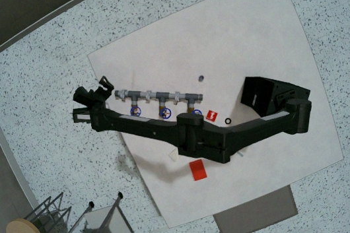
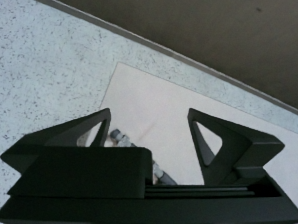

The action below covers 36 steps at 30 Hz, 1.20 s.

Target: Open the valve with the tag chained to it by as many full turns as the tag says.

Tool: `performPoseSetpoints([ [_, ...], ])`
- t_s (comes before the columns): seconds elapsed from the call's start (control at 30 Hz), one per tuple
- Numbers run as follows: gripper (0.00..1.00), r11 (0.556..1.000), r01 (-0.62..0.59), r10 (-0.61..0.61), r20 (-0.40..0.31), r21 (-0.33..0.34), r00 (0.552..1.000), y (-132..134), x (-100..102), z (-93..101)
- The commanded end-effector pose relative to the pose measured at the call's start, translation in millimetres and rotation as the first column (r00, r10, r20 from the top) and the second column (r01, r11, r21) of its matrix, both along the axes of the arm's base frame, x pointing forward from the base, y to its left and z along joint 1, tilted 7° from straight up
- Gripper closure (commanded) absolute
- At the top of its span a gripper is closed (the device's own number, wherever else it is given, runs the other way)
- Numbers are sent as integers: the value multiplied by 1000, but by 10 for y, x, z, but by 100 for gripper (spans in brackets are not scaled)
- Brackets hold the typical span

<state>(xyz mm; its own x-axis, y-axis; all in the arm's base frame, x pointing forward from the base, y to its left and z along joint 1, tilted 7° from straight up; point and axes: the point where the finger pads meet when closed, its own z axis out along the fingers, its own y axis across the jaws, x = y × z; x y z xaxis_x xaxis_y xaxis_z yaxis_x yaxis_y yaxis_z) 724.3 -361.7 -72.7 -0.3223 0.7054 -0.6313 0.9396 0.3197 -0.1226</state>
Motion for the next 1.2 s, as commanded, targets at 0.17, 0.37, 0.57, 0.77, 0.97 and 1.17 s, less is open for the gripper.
performPoseSetpoints([
  [0.17,0,996,-91,91,28,11,995,332,118,185],
  [0.37,0,973,-218,220,-19,79,975,867,-61,-156],
  [0.57,0,902,-391,408,-68,183,910,1639,-492,-596],
  [0.77,0,761,-569,620,-93,313,779,2521,-1276,-1010],
  [0.97,0,635,-662,744,-87,398,662,3051,-1954,-1196],
  [1.17,0,419,-751,885,-44,510,463,3690,-3118,-1309],
])
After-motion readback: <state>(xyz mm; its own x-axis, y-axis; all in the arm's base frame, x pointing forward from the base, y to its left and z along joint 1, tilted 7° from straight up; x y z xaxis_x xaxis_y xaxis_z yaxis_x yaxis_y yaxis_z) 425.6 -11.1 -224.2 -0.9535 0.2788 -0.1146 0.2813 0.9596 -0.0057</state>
